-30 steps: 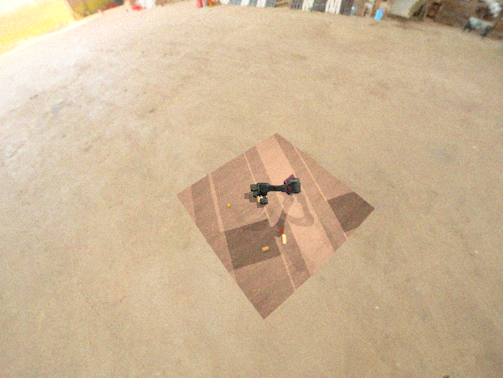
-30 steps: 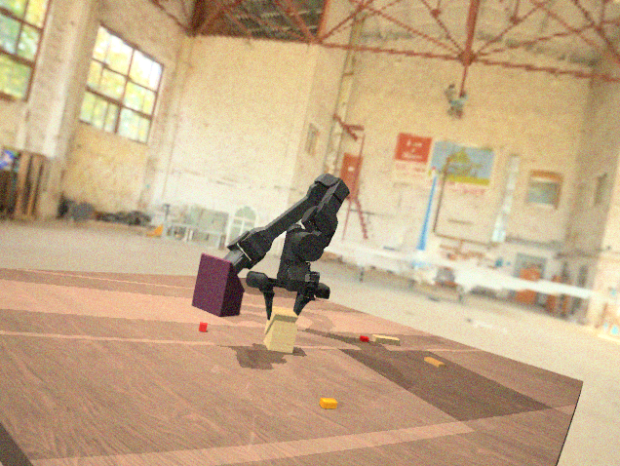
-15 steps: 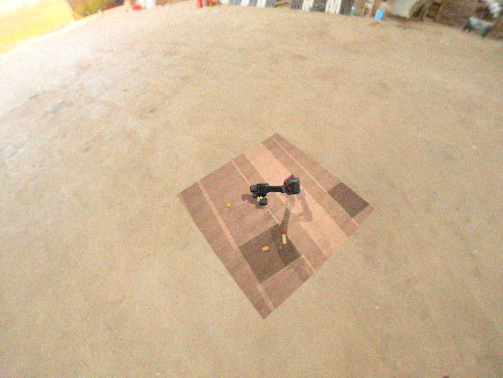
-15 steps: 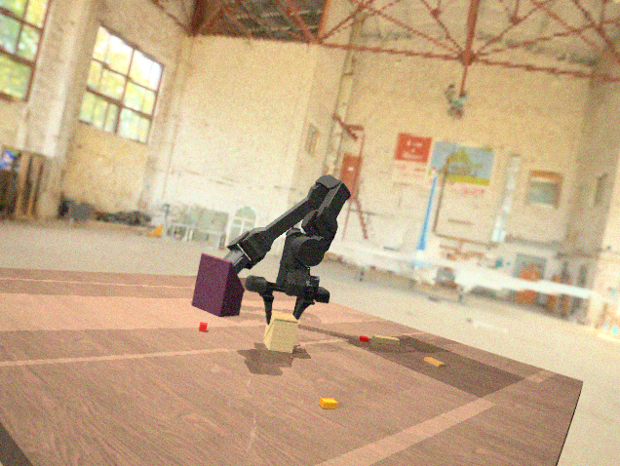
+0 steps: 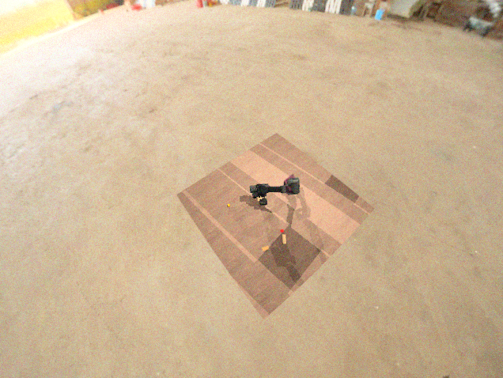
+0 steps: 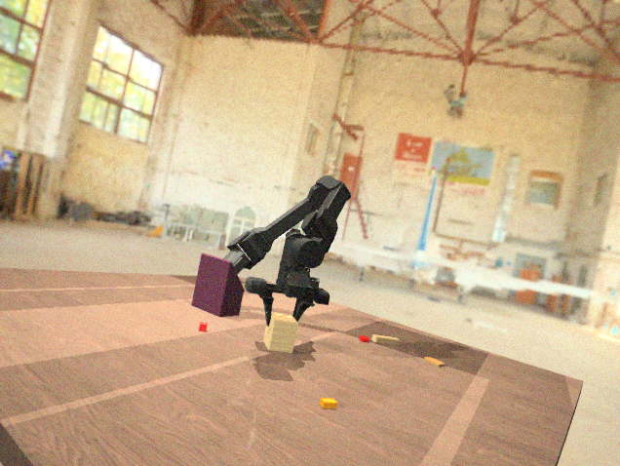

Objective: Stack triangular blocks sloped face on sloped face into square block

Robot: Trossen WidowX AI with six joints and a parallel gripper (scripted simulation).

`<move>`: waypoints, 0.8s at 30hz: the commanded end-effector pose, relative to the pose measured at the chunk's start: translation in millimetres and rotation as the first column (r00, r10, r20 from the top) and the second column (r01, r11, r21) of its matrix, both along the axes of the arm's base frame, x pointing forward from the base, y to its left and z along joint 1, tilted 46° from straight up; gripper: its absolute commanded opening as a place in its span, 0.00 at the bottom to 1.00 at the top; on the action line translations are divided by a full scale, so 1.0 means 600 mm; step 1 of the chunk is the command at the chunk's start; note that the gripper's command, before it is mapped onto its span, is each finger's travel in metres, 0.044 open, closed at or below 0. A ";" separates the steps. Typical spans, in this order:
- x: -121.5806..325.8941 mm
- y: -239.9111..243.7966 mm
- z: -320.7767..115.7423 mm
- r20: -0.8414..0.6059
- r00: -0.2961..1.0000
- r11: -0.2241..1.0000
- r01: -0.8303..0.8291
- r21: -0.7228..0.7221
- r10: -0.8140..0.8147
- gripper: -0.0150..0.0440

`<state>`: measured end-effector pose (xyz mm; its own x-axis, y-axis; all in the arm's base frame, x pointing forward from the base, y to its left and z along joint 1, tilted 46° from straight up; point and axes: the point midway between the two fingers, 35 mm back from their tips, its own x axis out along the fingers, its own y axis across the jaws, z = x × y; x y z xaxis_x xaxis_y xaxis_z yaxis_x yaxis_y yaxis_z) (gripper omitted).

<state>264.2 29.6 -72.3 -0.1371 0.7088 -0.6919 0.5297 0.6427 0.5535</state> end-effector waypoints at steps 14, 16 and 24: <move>0.001 0.001 -0.002 0.000 1.000 1.000 0.001 0.000 -0.001 0.25; 0.001 0.001 -0.002 0.000 1.000 1.000 0.001 0.000 -0.001 0.25; 0.001 0.001 -0.002 0.000 1.000 1.000 0.001 0.000 -0.001 0.39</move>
